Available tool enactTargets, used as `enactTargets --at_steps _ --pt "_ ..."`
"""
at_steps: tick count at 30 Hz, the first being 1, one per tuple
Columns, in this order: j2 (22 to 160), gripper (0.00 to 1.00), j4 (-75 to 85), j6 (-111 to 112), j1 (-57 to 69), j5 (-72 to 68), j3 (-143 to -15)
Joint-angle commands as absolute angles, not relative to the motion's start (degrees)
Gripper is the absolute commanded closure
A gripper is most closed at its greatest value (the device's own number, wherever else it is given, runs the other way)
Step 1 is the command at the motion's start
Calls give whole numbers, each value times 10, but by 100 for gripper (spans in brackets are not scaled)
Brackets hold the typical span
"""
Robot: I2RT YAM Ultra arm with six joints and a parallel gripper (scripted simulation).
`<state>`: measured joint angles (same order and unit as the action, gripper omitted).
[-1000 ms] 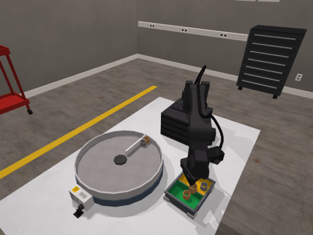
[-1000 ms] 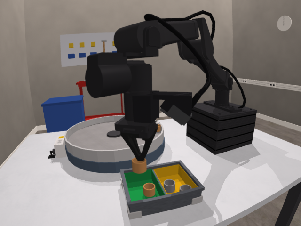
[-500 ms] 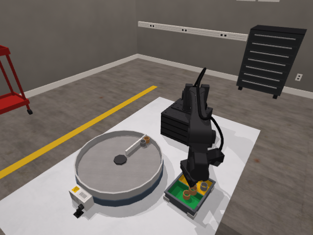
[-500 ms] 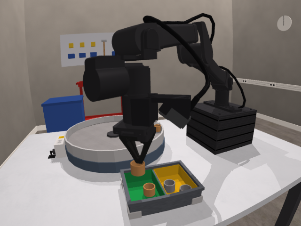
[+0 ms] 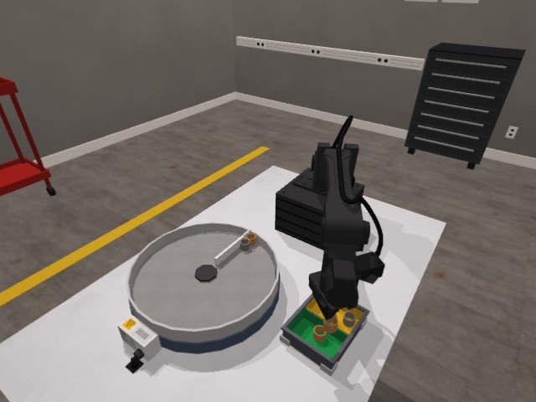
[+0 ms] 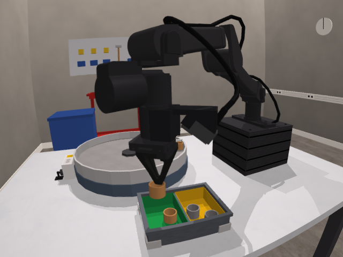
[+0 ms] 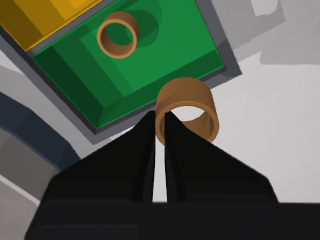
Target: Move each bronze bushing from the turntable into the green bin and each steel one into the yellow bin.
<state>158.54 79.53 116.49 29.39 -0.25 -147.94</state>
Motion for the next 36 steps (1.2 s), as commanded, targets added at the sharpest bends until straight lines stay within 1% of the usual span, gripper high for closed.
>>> enactTargets --at_steps 1,18,31,36 --pt "1579 100 806 1169 297 -4 -1497" --pt "1576 100 803 1169 297 -4 -1495" --pt "1598 100 692 1169 295 -4 -1382" --pt "1577 100 681 1169 295 -4 -1397"
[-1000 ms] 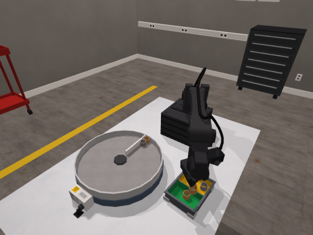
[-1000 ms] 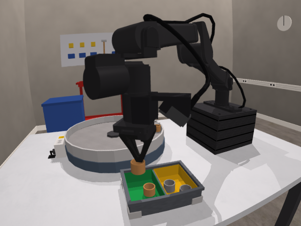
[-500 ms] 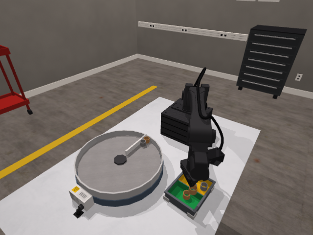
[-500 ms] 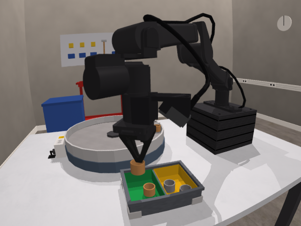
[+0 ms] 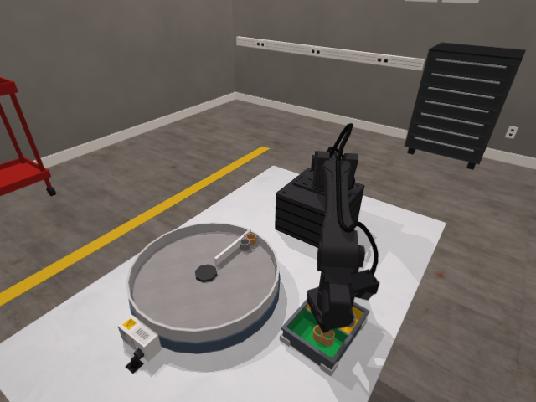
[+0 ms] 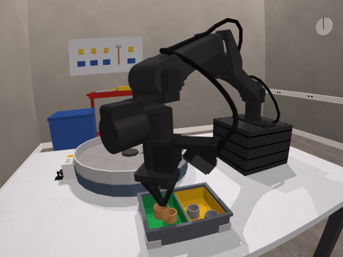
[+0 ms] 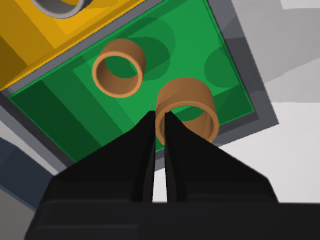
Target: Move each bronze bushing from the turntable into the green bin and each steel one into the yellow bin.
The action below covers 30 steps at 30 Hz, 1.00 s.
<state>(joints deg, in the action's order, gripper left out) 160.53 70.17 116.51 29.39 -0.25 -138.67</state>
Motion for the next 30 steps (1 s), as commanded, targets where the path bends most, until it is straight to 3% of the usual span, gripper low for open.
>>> enactTargets --at_steps 1,30 --pt "1577 100 681 1169 295 -4 -1398" --pt "1585 100 696 1169 295 -4 -1401"
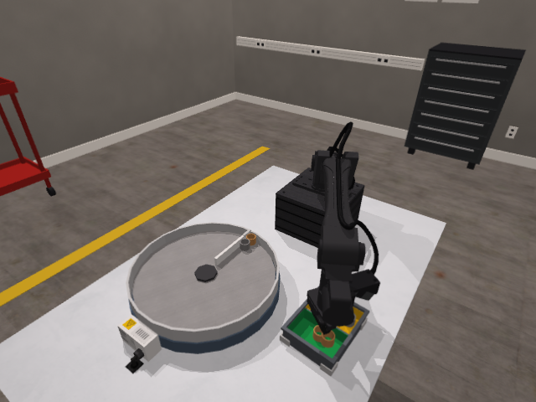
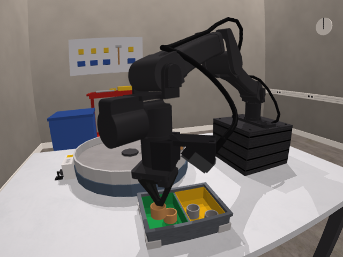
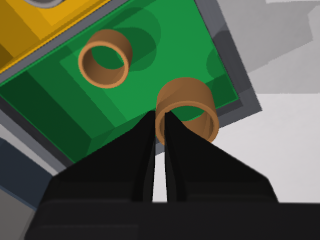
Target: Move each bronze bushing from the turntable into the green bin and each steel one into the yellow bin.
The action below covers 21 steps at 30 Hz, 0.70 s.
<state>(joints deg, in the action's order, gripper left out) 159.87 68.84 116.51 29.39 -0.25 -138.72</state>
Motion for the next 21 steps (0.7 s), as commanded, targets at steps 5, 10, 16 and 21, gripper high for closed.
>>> enactTargets --at_steps 5,10,16,21 --pt "1585 100 690 1169 295 -4 -1396" --pt "1584 100 684 1170 294 -4 -1378" --pt "1582 100 684 1169 294 -4 -1393" --pt "1582 100 684 1169 294 -4 -1393"
